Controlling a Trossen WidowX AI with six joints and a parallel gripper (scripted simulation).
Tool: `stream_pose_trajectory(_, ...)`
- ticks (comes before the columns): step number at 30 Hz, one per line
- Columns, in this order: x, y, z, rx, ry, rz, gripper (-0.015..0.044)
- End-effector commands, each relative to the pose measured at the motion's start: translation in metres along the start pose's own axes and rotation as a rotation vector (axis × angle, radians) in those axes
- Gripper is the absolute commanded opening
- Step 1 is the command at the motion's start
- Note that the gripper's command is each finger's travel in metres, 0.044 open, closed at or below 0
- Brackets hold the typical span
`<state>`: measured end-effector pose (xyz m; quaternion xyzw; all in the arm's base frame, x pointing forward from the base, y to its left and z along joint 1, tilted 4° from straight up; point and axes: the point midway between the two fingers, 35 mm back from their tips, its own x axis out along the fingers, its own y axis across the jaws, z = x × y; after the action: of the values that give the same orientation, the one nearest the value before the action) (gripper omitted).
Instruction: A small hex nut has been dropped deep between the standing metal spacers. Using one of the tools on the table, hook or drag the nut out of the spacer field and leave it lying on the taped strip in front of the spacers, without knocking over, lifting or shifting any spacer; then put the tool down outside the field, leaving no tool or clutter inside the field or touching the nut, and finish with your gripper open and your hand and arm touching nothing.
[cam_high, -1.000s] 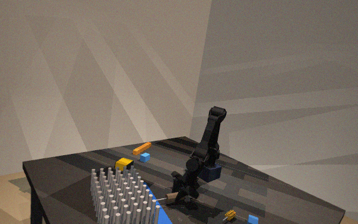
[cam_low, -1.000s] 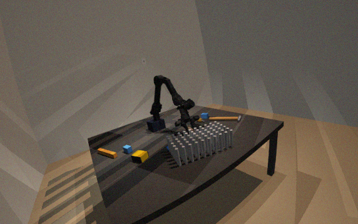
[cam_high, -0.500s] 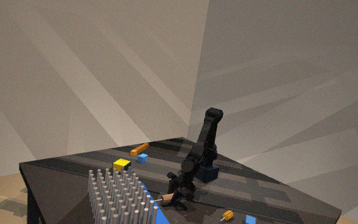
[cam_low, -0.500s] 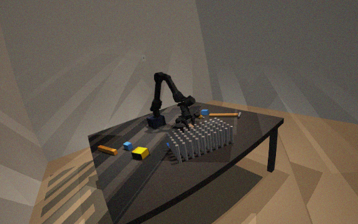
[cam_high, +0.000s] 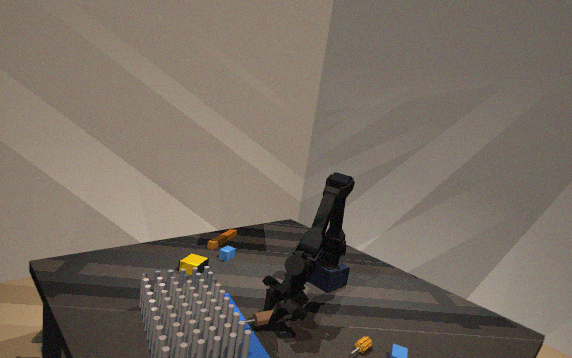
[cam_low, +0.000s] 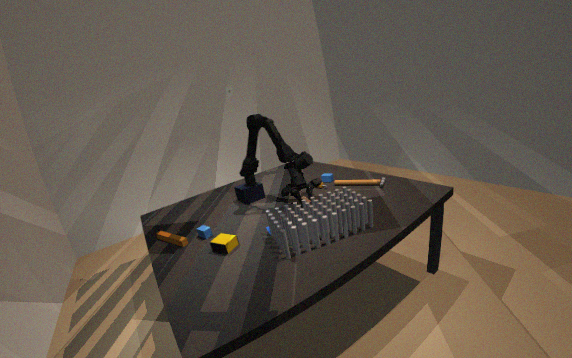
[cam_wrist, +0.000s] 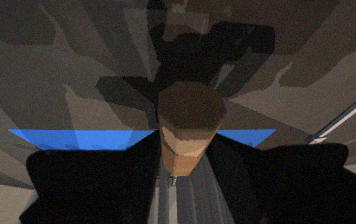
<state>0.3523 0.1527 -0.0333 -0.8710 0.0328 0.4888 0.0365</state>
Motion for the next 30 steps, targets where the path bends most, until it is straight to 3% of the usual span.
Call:
stream_pose_trajectory(1,0.001,-0.002,-0.006,0.0,0.007,-0.006,0.0)
stream_pose_trajectory(30,0.012,-0.002,-0.023,0.0,0.01,-0.006,0.0)
